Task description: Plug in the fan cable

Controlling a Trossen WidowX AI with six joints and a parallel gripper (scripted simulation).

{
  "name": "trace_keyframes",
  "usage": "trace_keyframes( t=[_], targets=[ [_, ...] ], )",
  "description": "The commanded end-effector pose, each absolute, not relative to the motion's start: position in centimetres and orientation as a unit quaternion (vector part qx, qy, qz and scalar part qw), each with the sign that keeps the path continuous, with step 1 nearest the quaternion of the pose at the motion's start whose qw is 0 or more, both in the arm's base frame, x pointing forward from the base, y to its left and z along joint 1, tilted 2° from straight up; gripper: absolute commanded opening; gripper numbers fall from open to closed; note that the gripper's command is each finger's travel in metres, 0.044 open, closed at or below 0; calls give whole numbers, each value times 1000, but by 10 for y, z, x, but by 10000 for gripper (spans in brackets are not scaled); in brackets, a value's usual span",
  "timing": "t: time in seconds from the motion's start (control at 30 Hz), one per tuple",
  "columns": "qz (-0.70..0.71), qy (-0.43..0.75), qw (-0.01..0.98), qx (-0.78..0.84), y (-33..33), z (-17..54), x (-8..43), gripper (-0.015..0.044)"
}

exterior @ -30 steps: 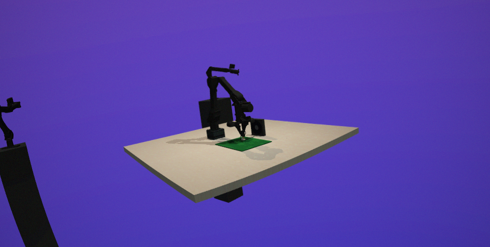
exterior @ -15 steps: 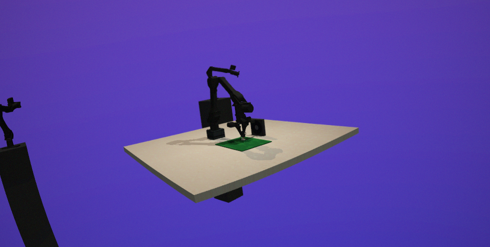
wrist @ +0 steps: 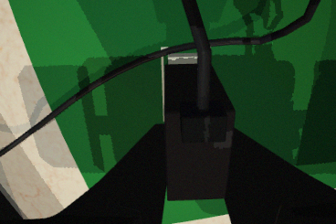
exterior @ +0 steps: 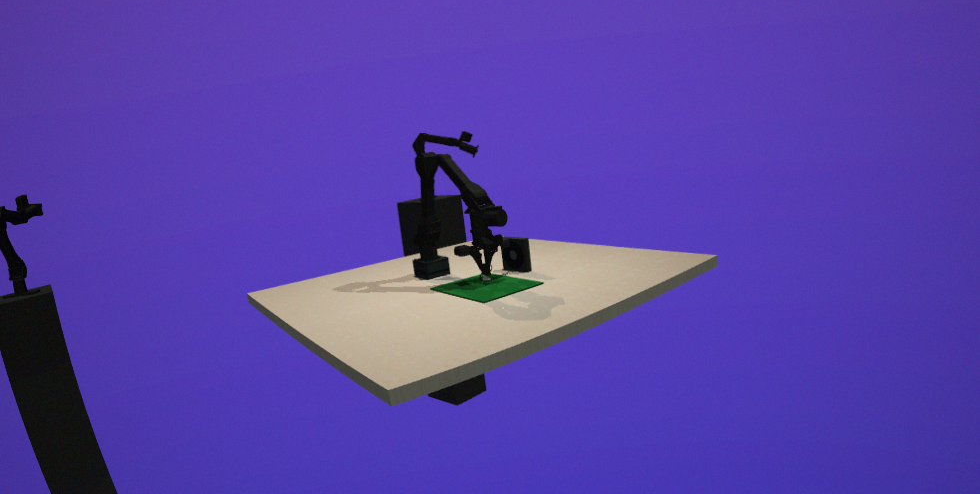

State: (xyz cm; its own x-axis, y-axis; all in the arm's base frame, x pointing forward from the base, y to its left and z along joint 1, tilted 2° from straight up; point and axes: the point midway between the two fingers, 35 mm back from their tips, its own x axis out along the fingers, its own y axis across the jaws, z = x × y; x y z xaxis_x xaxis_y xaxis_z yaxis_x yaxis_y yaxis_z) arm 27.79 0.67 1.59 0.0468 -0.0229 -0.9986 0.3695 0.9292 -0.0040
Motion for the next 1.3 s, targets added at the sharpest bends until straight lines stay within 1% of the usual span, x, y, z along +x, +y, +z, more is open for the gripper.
trace_keyframes(
  t=[0.0, 0.63, 0.97, 1.07, 1.2, 1.27],
  targets=[
    [-138, 676, 713, 125, 6, 12, 278, 0],
    [-138, 676, 713, 125, 5, 1, 278, 0],
    [-138, 676, 712, 128, 6, 5, 278, 260],
    [-138, 676, 712, 128, 7, 8, 278, 260],
    [-138, 676, 713, 125, 8, 57, 276, 260],
    [-138, 676, 713, 125, 8, 60, 276, 260]
  ],
)
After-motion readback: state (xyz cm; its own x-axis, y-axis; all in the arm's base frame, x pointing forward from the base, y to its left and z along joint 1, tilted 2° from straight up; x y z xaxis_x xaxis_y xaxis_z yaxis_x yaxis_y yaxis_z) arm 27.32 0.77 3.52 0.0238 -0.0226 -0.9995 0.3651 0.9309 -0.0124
